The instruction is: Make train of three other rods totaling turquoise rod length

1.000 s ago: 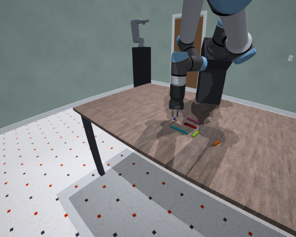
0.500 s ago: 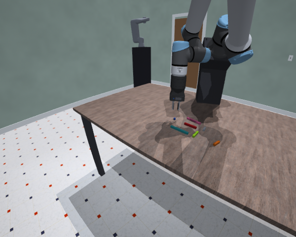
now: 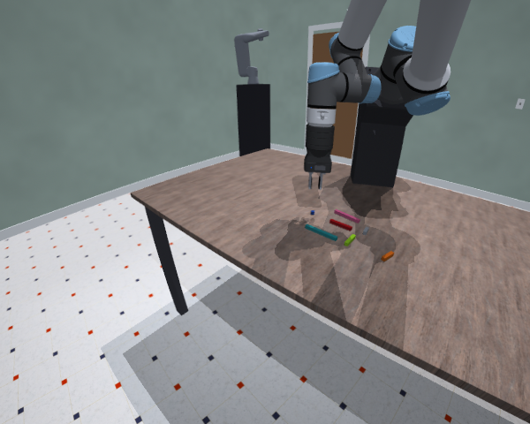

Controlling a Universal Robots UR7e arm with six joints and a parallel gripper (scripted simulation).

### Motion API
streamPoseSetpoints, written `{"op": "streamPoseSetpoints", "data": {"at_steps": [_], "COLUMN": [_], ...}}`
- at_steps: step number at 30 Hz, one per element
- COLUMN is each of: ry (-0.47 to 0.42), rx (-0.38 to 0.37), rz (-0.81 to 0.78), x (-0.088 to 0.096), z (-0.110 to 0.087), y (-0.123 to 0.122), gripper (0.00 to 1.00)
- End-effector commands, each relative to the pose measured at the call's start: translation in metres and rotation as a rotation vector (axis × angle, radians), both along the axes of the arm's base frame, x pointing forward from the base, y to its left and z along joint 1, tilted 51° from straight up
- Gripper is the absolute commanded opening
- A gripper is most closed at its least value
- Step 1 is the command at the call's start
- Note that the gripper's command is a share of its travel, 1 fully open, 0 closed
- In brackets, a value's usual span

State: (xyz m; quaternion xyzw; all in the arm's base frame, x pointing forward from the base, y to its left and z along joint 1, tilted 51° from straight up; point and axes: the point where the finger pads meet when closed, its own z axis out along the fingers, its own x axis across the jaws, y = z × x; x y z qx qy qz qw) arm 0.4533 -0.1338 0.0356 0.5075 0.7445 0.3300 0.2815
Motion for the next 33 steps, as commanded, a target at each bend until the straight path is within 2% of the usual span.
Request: {"op": "streamPoseSetpoints", "data": {"at_steps": [1, 3, 4, 33], "ry": [0.001, 0.001, 0.001, 0.008], "rx": [0.001, 0.001, 0.001, 0.012], "rz": [0.001, 0.001, 0.001, -0.007], "x": [-0.0012, -0.0013, -0.0013, 0.0003], "z": [0.001, 0.0011, 0.0011, 0.0022], "y": [-0.0005, -0.0005, -0.0005, 0.0025], "gripper": [0.54, 0.54, 1.0, 1.0]}}
